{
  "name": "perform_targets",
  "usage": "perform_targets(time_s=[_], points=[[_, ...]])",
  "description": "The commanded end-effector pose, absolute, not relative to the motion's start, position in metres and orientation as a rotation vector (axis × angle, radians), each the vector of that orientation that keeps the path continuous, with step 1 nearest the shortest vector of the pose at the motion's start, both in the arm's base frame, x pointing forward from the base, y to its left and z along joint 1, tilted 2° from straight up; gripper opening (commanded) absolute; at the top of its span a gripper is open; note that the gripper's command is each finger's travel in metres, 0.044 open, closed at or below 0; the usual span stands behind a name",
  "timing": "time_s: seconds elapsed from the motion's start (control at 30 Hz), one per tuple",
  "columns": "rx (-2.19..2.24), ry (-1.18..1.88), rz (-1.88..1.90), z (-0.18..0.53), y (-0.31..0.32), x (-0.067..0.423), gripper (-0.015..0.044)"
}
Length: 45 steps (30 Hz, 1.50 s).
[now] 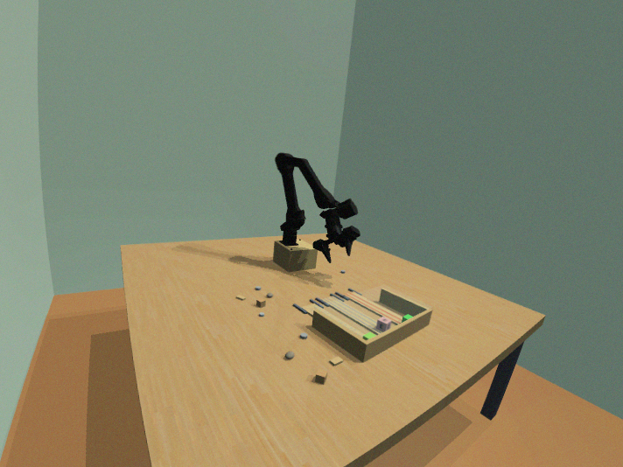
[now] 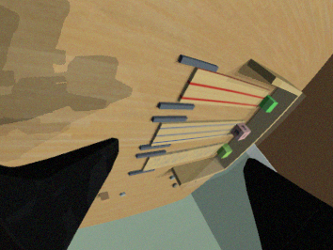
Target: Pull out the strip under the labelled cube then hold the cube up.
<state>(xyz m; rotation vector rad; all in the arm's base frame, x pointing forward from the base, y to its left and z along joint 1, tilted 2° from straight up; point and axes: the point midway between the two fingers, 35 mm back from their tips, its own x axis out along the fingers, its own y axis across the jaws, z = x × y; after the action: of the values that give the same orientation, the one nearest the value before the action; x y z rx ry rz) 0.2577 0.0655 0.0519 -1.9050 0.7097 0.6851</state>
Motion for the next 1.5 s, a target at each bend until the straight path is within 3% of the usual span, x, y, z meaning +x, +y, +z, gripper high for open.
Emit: perform_targets(time_s=[0.0,0.53,1.43,1.47], points=[[-0.843,0.706,0.240,0.096,0.027,0.297,0.0400],[0.010,0.568,-0.055,0.140,-0.022,0.315,0.0400],[0.028,0.563,-0.060,0.141,-0.023,0.315,0.0400],[0.027,0.571,-0.060,0.141,-0.023,0.316,0.0374]])
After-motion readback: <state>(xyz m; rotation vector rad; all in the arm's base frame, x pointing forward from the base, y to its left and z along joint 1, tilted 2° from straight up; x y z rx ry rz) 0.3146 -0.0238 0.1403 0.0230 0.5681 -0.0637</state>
